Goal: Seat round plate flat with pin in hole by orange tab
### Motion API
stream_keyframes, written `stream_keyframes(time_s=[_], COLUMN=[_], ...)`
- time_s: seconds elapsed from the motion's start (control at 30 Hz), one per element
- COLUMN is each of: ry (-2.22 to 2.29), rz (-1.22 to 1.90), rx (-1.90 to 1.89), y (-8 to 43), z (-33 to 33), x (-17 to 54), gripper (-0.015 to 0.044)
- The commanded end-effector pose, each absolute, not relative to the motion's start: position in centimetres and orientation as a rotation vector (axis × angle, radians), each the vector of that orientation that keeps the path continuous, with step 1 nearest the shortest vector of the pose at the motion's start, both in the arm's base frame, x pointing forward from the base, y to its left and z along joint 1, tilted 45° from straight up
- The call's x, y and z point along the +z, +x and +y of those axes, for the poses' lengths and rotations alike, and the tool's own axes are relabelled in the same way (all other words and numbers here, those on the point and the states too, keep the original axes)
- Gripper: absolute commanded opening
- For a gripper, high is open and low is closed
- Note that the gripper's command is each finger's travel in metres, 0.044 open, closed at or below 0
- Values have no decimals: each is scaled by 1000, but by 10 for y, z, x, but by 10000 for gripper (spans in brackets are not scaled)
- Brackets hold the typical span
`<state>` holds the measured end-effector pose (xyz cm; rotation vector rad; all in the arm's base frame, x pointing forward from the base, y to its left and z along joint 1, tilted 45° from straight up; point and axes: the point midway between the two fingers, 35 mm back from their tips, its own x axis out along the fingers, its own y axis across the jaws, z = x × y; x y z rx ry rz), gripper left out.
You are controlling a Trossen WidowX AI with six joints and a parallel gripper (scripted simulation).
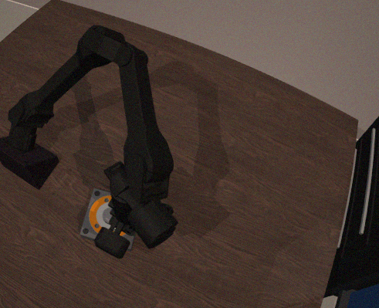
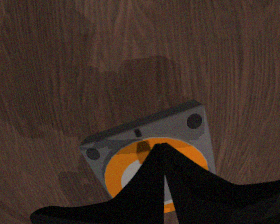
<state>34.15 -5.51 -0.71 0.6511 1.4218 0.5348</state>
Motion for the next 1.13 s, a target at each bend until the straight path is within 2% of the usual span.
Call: stream_keyframes(time_s=[0.0,0.43,1.1], ry=[656,654,662], rz=[1423,1424,1418], rx=[540,538,535], y=[342,339,340], z=[-50,-80,-74], x=[-5,26,19], gripper=[0,0,0])
